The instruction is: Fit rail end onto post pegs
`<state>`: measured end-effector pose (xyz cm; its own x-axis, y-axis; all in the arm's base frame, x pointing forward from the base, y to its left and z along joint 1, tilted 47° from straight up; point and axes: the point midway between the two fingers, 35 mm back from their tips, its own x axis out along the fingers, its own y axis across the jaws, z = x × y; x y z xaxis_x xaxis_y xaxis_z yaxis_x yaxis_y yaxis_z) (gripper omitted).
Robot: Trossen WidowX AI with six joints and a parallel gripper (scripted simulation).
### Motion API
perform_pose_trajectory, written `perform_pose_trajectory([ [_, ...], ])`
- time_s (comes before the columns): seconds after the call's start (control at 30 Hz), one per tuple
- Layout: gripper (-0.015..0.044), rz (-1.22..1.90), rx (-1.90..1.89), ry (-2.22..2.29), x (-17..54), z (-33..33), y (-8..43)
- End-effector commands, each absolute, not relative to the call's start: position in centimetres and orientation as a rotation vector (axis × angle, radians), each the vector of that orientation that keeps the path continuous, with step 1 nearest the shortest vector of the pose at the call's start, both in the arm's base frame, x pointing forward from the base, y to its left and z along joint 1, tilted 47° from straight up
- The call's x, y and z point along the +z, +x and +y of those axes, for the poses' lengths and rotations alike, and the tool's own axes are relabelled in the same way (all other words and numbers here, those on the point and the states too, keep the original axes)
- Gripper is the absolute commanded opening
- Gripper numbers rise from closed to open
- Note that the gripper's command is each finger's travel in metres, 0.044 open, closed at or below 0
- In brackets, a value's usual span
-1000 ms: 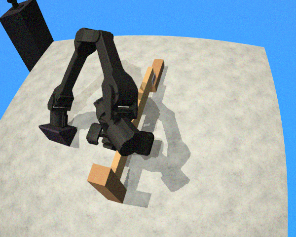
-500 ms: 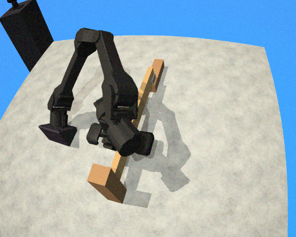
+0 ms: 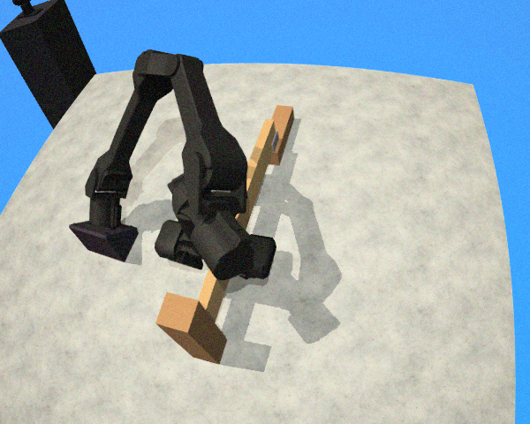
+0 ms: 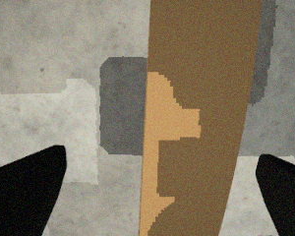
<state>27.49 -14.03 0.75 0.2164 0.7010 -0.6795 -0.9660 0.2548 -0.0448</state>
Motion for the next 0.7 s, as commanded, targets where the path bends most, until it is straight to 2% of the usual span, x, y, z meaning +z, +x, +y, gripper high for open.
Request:
perform_pose_trajectory([
  [0.0,0.044,0.606,1.231,-0.525,0.8,-14.0,27.5],
  [0.27,0.044,0.609,1.221,-0.532,5.0,-14.1,27.2],
  [0.67,0.044,0.609,1.221,-0.532,5.0,-14.1,27.2],
])
